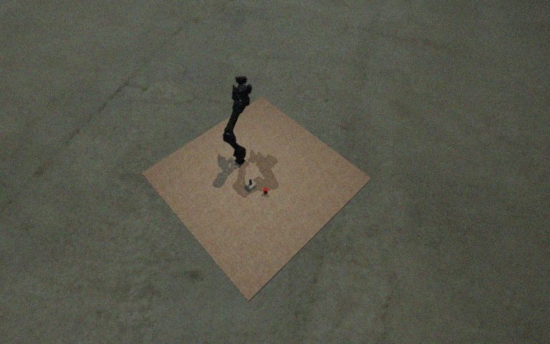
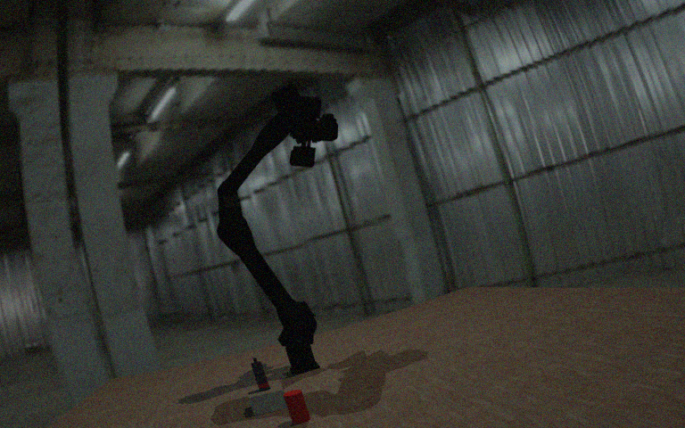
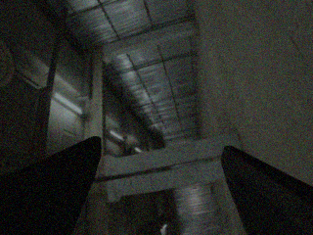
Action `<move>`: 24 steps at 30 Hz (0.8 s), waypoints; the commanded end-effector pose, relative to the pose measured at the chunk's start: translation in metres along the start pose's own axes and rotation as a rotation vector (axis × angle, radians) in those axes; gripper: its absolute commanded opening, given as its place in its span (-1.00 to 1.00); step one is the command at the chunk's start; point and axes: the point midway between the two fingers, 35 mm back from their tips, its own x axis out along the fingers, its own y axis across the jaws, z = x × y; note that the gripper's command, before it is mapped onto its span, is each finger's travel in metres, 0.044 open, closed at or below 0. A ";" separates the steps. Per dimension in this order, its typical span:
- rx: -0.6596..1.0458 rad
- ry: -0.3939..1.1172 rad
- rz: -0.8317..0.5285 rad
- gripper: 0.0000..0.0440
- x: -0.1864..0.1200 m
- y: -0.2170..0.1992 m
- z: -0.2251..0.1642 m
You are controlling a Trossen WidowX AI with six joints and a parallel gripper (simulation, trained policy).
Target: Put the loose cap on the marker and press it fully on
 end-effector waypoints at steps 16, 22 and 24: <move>0.053 -0.099 -0.090 0.51 -0.006 -0.024 0.034; 0.071 -0.133 -0.115 0.51 -0.009 -0.032 0.045; 0.077 -0.144 -0.122 0.51 -0.010 -0.034 0.049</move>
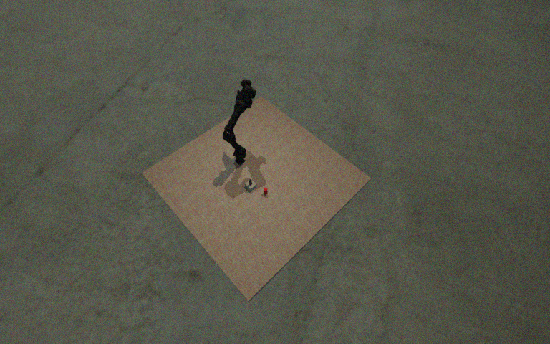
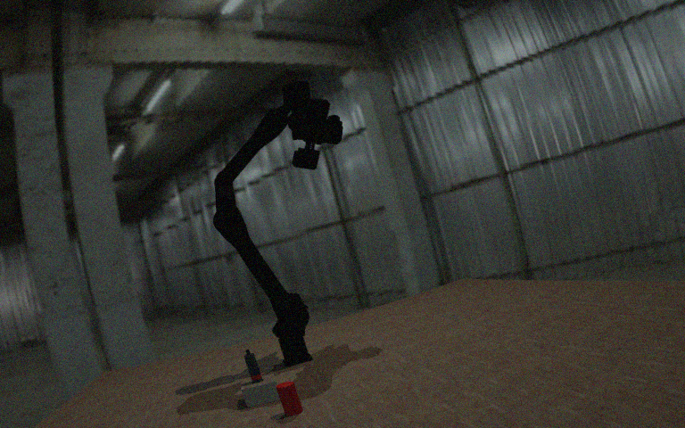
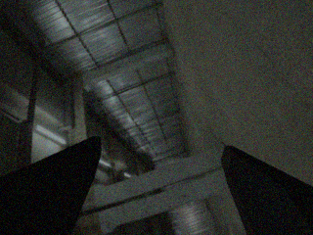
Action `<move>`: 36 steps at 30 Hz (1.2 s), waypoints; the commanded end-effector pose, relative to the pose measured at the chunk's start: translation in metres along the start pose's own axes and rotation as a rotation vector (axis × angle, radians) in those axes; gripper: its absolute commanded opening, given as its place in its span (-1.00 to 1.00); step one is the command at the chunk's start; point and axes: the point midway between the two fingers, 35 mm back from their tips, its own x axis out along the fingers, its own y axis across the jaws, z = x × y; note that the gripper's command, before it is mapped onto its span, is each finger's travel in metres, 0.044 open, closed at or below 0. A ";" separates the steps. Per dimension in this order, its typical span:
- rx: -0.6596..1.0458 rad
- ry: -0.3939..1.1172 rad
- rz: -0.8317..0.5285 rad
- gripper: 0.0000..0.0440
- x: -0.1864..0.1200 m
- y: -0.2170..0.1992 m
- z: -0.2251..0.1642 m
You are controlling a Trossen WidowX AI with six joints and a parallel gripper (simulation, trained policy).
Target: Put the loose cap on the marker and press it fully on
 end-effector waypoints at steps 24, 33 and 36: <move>0.078 -0.152 -0.097 0.52 -0.008 -0.027 0.059; 0.102 -0.207 -0.121 0.52 -0.015 -0.034 0.079; 0.110 -0.225 -0.129 0.52 -0.017 -0.037 0.086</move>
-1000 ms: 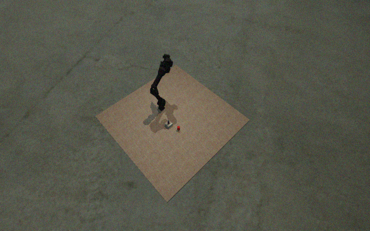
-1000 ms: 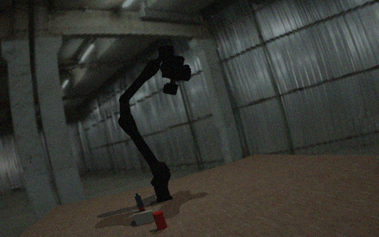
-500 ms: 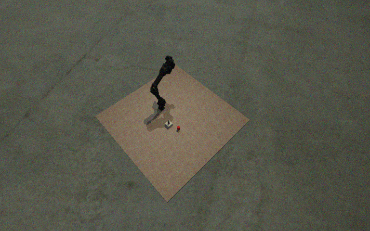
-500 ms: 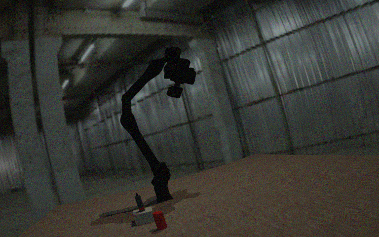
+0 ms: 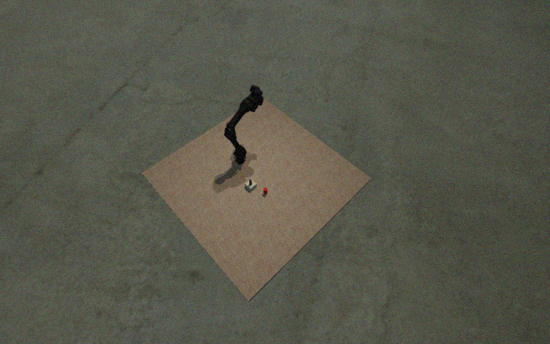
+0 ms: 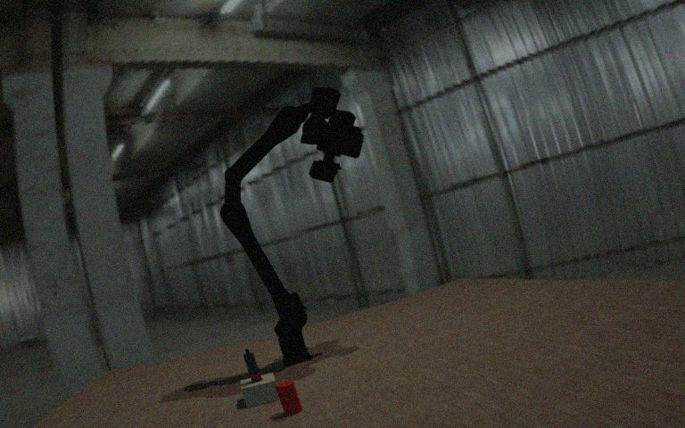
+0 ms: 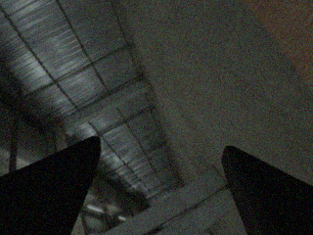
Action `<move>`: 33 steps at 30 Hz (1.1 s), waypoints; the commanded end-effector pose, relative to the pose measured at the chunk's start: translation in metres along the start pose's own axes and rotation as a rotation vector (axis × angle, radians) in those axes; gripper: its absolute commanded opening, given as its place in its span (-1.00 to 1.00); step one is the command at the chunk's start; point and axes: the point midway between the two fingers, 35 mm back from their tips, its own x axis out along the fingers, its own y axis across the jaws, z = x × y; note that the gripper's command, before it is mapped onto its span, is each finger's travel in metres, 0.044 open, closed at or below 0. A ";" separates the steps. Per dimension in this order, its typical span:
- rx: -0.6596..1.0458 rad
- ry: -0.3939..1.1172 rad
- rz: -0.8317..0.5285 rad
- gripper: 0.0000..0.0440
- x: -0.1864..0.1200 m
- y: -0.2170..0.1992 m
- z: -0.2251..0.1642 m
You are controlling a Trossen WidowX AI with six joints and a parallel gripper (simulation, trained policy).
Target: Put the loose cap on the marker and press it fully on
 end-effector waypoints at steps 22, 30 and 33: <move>0.064 -0.155 -0.056 0.53 -0.011 -0.014 0.064; 0.084 -0.204 -0.070 0.53 -0.019 -0.019 0.084; 0.091 -0.223 -0.075 0.53 -0.022 -0.021 0.091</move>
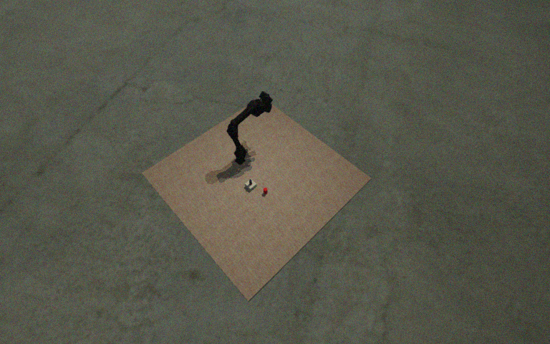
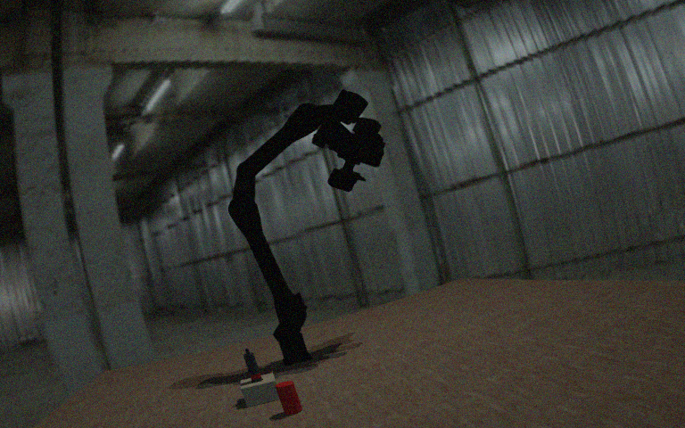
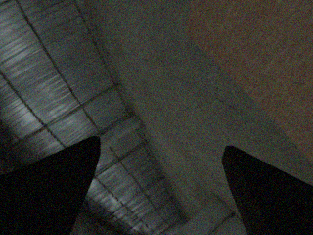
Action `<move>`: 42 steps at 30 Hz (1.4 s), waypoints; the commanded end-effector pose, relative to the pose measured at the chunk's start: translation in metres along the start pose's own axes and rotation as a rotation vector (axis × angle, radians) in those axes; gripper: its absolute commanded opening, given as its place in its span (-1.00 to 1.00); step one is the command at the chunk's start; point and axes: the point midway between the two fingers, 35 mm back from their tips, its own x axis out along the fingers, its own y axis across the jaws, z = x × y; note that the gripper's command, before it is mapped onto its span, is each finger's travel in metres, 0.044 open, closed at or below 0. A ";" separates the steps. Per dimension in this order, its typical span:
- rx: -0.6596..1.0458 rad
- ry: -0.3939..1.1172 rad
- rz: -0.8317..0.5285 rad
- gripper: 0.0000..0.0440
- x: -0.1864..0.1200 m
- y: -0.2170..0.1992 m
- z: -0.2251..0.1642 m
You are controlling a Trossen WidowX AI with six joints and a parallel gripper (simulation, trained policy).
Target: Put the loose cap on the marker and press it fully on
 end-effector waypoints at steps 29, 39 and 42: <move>0.080 -0.189 -0.045 0.54 -0.026 -0.016 0.086; 0.107 -0.245 -0.054 0.54 -0.039 -0.023 0.111; 0.115 -0.262 -0.057 0.54 -0.044 -0.026 0.119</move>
